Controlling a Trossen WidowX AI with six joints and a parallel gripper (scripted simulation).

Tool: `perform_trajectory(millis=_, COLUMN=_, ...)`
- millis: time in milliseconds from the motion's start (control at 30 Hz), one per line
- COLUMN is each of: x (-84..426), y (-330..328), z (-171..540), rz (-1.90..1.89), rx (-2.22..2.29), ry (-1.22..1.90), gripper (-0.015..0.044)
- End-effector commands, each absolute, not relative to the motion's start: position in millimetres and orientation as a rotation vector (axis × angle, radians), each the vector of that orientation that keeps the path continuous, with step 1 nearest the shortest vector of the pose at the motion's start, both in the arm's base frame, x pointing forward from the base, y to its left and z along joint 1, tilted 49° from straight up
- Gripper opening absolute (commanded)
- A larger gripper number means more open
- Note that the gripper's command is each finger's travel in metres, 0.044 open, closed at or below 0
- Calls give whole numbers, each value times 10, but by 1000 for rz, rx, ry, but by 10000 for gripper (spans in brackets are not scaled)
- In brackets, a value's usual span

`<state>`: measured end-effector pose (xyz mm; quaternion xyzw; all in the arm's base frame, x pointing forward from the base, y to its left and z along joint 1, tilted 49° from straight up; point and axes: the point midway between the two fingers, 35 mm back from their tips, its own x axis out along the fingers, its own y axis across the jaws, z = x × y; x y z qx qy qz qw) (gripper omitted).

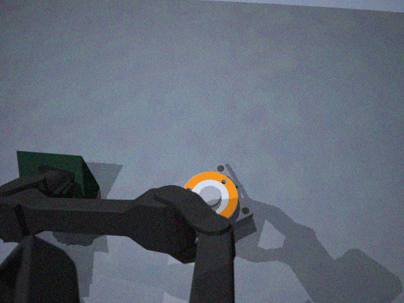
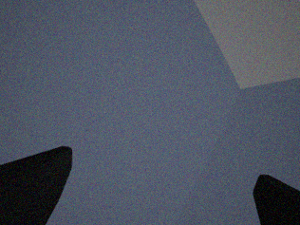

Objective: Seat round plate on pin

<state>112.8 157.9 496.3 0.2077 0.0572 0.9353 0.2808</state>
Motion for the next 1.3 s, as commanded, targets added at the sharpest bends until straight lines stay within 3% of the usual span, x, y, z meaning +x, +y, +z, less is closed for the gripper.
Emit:
perform_trajectory(millis=0, x=1093, y=1565, z=4975, rz=2515, rx=552, ry=151, gripper=374)
perform_trajectory(millis=233, x=-27, y=1280, z=5120, rz=2867, rx=370, ry=145, gripper=190)
perform_trajectory(millis=467, x=-673, y=787, z=5058, rz=3194, rx=227, ry=162, gripper=6)
perform_trajectory(millis=867, x=-1187, y=-490, z=4742, rz=3671, rx=-90, ry=-242, gripper=0)
perform_trajectory(millis=1100, x=-1047, y=-1251, z=4497, rz=3907, rx=-283, ry=-481, gripper=0)
perform_trajectory(millis=1267, x=-676, y=-1808, z=4256, rz=4066, rx=-437, ry=-751, gripper=0)
